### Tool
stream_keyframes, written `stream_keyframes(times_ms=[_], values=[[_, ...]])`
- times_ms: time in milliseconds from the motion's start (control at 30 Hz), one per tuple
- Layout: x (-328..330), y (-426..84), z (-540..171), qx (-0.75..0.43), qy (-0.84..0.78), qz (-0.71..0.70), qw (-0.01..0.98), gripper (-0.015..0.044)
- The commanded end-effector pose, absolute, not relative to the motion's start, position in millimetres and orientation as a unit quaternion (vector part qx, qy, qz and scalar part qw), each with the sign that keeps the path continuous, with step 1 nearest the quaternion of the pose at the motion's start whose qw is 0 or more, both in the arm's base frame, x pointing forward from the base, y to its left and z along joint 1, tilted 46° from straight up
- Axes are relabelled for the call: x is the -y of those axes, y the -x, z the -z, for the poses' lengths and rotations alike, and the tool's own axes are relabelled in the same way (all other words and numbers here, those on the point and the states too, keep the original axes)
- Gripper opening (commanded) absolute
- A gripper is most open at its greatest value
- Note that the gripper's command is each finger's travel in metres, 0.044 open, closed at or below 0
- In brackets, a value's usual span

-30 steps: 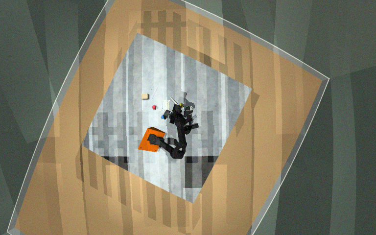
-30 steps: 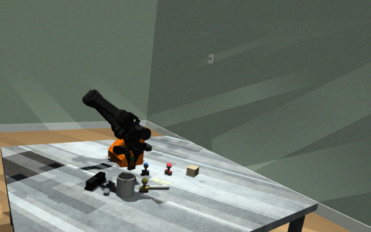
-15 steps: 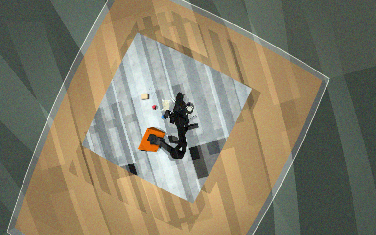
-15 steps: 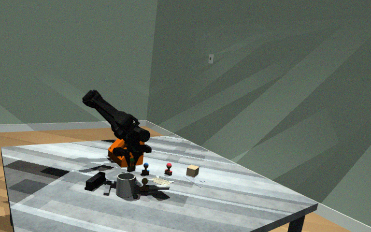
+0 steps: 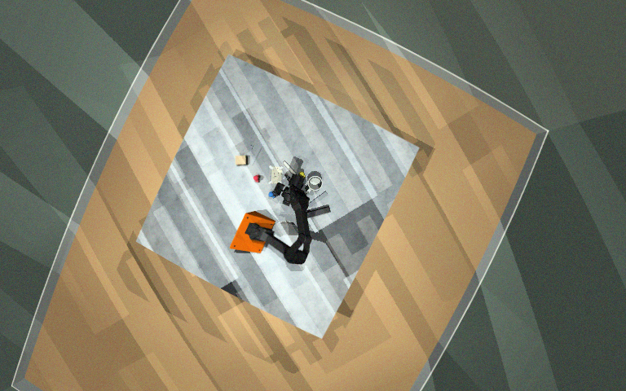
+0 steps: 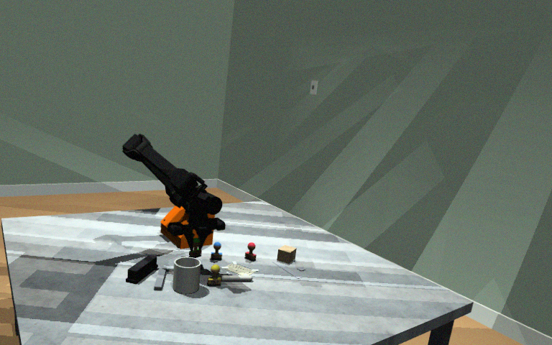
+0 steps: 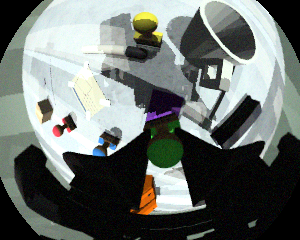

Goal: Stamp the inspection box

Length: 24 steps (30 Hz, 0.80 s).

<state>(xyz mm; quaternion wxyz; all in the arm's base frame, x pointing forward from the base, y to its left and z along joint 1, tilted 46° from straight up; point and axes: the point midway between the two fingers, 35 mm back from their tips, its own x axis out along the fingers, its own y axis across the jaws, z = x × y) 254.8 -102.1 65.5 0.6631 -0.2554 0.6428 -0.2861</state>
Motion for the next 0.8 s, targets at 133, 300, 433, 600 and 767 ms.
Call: stream_keyframes(times_ms=[133,300,433,600,767], values=[[107,-254,-61,-0.644,0.259,0.287,0.660,0.0000],[110,-253,-59,-0.644,0.259,0.287,0.660,0.0000],[112,-253,-57,-0.644,0.259,0.287,0.660,0.0000],[114,-253,-55,-0.644,0.259,0.287,0.660,0.0000],[117,-253,-53,-0.644,0.259,0.287,0.660,0.0000]])
